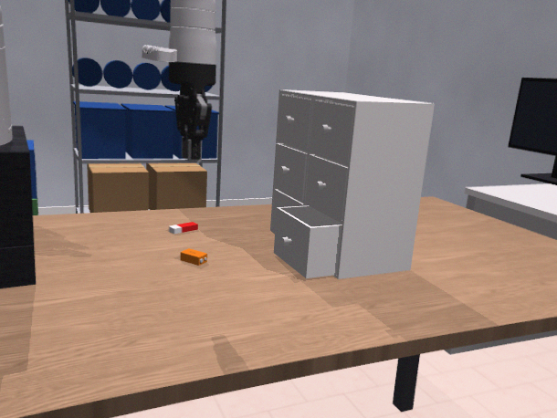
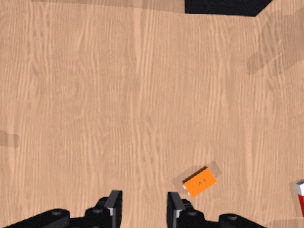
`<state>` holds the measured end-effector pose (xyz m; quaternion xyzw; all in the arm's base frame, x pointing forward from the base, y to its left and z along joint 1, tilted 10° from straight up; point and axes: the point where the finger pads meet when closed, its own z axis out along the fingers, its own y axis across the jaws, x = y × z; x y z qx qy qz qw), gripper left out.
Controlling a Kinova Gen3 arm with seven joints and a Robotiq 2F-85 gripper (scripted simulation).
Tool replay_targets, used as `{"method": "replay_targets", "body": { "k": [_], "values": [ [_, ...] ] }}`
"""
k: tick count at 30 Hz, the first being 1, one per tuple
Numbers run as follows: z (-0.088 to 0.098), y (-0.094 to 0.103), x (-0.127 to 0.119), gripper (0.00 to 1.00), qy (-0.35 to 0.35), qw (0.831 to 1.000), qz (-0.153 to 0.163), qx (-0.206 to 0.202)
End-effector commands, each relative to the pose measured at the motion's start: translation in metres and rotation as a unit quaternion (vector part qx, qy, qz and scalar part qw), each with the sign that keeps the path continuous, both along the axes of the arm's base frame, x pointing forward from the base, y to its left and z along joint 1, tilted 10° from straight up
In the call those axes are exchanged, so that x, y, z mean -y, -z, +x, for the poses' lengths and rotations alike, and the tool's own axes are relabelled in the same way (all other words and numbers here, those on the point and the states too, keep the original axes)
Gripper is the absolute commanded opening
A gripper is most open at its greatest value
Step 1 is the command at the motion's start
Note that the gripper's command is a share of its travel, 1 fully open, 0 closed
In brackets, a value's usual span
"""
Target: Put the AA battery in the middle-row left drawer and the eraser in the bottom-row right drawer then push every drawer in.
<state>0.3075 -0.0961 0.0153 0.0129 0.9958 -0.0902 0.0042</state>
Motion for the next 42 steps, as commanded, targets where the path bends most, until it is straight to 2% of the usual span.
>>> {"method": "replay_targets", "body": {
  "k": [1,42],
  "values": [
    [0.000,0.000,0.000,0.33,0.000,1.000,0.000,0.001],
    [0.008,0.004,-0.011,0.33,0.021,1.000,0.012,0.011]
  ]
}}
